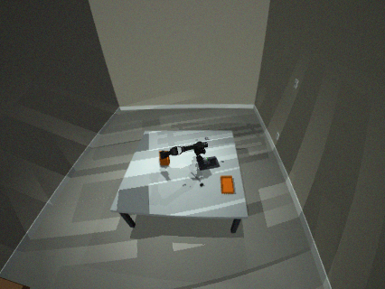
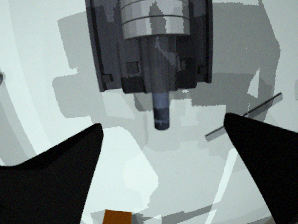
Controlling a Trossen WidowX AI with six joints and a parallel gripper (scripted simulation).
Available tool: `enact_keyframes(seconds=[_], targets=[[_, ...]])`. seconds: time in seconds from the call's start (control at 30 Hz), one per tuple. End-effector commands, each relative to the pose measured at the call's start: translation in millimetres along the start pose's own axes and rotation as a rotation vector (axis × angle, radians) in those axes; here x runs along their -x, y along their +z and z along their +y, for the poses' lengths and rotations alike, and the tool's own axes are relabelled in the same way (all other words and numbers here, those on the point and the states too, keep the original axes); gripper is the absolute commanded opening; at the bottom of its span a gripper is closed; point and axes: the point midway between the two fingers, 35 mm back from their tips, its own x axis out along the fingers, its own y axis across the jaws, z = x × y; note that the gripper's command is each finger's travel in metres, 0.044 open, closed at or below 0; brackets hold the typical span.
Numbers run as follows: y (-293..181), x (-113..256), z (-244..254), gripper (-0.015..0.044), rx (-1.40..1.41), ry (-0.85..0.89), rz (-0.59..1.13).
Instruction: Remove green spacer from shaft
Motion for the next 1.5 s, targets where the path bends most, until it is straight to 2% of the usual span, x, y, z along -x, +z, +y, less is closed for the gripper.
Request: enact_keyframes(seconds=[0.0, 0.67, 1.47], targets=[[0.2, -0.4, 0.2, 0.0440, 0.009, -0.004, 0.002], [0.2, -2.0, 0.2, 0.0440, 0.009, -0.004, 0.002], [0.0, -40.2, -0.6, 0.0440, 0.009, -0.006, 0.002]])
